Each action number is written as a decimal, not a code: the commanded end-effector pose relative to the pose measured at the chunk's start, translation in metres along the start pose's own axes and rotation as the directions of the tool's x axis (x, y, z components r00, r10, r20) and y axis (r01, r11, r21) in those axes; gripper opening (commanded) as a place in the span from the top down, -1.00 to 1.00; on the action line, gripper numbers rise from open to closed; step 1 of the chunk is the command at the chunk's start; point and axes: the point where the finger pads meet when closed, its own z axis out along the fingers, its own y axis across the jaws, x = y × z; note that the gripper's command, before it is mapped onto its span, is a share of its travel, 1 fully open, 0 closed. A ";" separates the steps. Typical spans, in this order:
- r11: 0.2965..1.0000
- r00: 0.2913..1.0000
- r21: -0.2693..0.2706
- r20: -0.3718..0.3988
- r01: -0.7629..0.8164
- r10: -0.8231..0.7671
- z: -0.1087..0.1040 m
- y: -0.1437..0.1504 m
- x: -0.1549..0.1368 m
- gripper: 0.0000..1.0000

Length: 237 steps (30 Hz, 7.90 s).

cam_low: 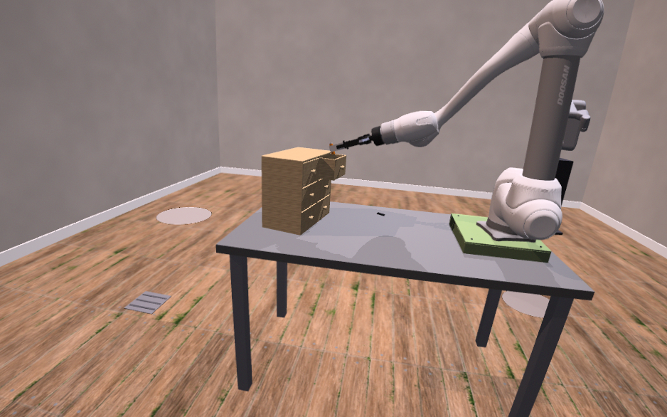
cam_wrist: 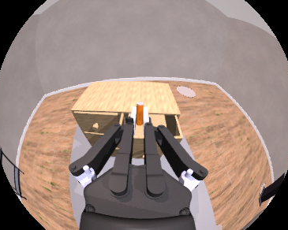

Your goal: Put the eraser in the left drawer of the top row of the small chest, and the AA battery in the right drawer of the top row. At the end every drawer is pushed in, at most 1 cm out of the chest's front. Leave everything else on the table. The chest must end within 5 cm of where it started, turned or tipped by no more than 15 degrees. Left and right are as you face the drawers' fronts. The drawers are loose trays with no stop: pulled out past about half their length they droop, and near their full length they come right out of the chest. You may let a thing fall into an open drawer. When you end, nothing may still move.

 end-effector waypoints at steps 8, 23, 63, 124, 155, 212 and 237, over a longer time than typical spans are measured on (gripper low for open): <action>1.000 1.000 0.000 0.000 0.000 0.000 0.003 0.000 0.001 0.89; 1.000 1.000 0.000 0.000 0.000 0.000 0.003 0.000 0.001 0.89; 1.000 1.000 0.000 0.000 0.000 0.000 -0.002 0.000 -0.001 -1.00; 1.000 1.000 -0.001 0.003 0.000 0.000 -0.165 0.000 -0.049 -1.00; 1.000 0.992 -0.005 0.125 0.001 0.000 -0.166 0.002 -0.046 -1.00; 1.000 0.575 0.000 0.818 0.000 0.000 -0.176 0.000 -0.020 -1.00; 1.000 0.343 0.000 0.939 0.000 0.000 -0.179 0.000 -0.012 -1.00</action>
